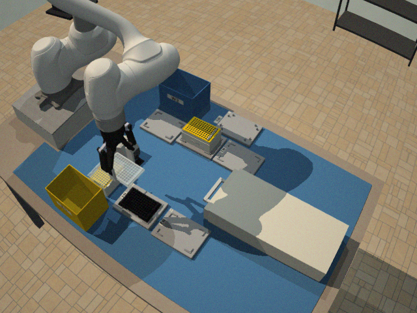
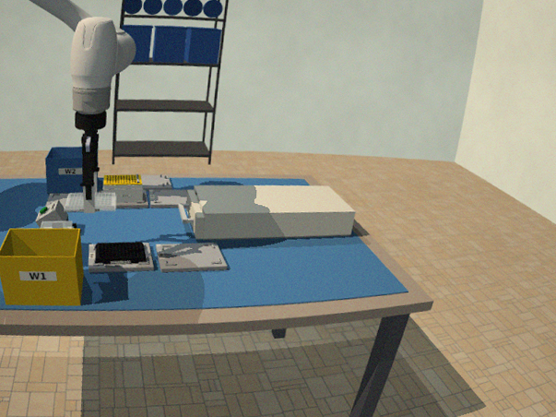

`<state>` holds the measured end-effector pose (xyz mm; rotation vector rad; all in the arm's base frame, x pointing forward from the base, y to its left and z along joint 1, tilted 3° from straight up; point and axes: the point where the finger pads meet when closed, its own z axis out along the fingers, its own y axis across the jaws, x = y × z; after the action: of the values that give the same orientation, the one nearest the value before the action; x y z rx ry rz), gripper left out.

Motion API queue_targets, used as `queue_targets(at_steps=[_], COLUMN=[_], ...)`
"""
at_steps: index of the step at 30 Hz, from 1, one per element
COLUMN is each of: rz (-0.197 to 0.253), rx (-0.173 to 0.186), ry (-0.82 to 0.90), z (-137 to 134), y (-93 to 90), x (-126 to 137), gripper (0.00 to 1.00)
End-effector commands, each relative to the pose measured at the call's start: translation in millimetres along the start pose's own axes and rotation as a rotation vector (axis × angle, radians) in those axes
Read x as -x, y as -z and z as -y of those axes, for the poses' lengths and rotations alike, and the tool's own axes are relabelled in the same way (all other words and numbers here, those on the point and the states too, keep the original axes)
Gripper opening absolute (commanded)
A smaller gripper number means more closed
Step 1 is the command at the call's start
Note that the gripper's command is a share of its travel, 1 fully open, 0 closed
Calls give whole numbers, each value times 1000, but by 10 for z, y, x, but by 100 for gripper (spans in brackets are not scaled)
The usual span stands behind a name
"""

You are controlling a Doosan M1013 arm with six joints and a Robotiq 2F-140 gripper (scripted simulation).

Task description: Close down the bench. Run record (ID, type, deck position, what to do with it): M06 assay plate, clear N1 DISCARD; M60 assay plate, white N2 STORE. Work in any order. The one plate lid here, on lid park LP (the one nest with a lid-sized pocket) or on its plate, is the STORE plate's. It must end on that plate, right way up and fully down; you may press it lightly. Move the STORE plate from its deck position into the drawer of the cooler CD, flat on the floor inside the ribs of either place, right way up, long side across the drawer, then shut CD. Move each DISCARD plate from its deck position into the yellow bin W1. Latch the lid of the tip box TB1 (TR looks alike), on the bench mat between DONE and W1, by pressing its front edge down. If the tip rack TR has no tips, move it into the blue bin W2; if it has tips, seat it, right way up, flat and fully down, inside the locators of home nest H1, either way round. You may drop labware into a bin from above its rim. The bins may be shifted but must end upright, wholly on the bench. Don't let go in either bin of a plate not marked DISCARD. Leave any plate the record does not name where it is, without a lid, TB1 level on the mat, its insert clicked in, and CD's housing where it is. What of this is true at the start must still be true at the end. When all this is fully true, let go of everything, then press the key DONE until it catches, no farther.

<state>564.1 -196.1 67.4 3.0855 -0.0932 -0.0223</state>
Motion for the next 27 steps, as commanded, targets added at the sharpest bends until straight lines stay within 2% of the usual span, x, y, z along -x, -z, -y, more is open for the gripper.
queue_targets(at_steps=[1, 27], rz=[0, 0], rx=[0, 0], ry=[0, 0], z=[-50, -532], y=[1, 1], x=[35, 371], gripper=[0, 0])
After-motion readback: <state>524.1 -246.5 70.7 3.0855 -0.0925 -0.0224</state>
